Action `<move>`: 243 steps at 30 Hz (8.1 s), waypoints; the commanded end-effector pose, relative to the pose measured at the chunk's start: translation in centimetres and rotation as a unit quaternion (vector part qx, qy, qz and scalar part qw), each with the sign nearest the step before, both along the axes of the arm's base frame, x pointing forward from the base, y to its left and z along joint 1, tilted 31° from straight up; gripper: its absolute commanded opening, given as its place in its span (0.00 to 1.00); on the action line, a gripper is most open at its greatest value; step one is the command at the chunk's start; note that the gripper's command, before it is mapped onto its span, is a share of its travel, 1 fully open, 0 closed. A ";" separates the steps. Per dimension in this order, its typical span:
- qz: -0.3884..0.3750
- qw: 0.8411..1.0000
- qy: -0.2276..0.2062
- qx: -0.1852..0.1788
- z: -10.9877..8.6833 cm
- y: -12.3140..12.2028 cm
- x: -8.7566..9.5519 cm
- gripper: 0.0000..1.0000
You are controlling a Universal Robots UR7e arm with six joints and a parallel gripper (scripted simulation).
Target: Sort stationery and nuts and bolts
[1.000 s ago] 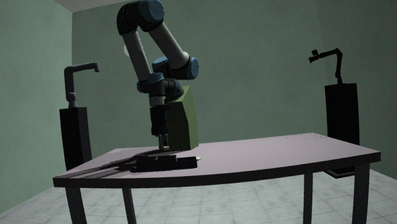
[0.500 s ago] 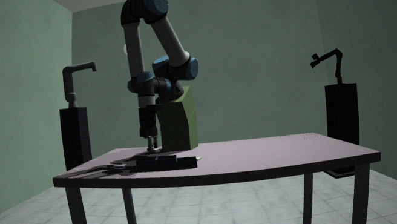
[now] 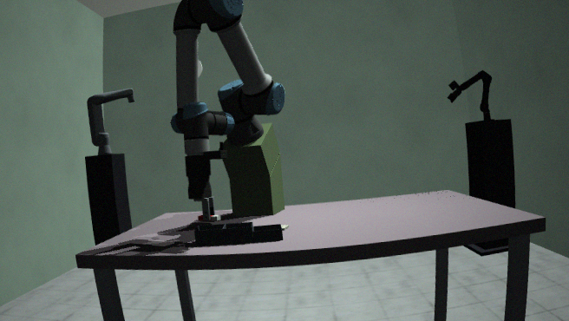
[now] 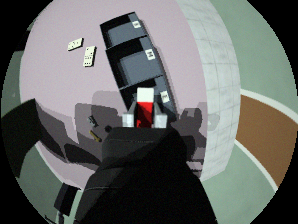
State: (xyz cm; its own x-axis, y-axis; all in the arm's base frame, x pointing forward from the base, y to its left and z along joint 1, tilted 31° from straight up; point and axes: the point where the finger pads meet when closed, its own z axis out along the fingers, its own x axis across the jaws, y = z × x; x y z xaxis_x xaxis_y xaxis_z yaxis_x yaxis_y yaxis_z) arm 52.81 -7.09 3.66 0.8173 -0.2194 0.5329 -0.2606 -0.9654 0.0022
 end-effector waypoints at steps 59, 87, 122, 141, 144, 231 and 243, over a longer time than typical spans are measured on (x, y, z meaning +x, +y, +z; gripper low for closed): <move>0.164 0.982 0.034 -0.089 -4.4 -0.6 2.6 0.45; 0.164 0.982 0.034 -0.089 -4.4 -0.6 2.6 0.62; 0.164 0.982 0.034 -0.089 0.0 0.0 0.0 0.62; 0.196 0.974 0.039 -0.108 -4.5 -1.6 -8.8 0.62; 0.196 0.974 0.039 -0.108 -5.6 -1.9 -11.0 0.62; 0.196 0.974 0.039 -0.108 -12.6 -3.2 -9.1 0.62; 0.196 0.974 0.039 -0.108 -12.6 -3.1 -9.1 0.62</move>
